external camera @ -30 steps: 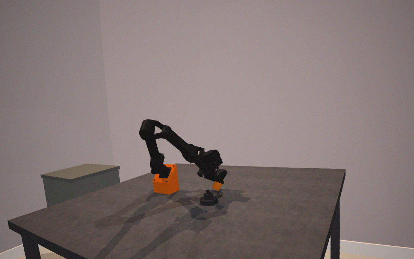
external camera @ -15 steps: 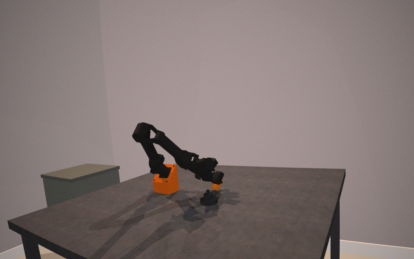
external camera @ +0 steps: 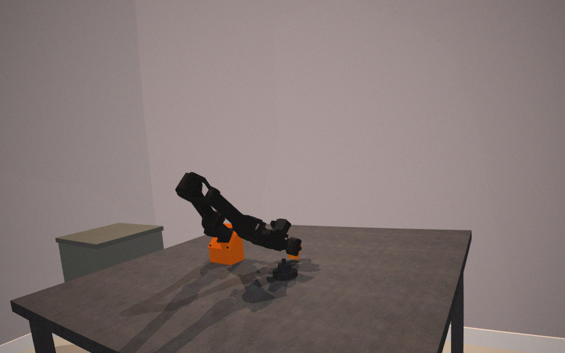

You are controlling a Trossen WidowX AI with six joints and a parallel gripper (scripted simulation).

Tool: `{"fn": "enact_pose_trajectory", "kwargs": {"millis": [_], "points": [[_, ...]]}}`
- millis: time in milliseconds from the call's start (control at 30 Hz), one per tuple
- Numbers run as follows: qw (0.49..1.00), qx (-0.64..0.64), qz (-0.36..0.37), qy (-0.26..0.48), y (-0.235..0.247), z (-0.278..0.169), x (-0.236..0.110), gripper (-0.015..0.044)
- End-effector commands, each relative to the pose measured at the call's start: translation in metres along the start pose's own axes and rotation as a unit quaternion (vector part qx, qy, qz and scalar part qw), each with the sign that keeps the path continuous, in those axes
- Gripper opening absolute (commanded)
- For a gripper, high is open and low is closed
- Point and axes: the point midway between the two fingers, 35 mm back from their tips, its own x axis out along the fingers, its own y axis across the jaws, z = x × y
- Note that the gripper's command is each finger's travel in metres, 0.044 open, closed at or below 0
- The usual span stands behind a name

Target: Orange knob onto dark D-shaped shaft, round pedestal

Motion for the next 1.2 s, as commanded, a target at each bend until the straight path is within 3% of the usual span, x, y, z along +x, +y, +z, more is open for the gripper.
{"fn": "enact_pose_trajectory", "kwargs": {"millis": [0,433,533,567,1167], "points": [[0.999,-0.002,0.000,-0.033,0.0012,-0.0035,-0.0031,0.0179],[1.000,-0.002,-0.001,-0.011,0.0010,-0.0043,-0.0096,0.0179],[1.000,-0.002,0.000,-0.013,0.0009,-0.0036,-0.0068,0.0258],[1.000,-0.002,0.000,-0.013,0.0009,-0.0036,-0.0068,0.0260],[1.000,-0.002,0.000,-0.013,0.0009,-0.0036,-0.0068,0.0260]]}}
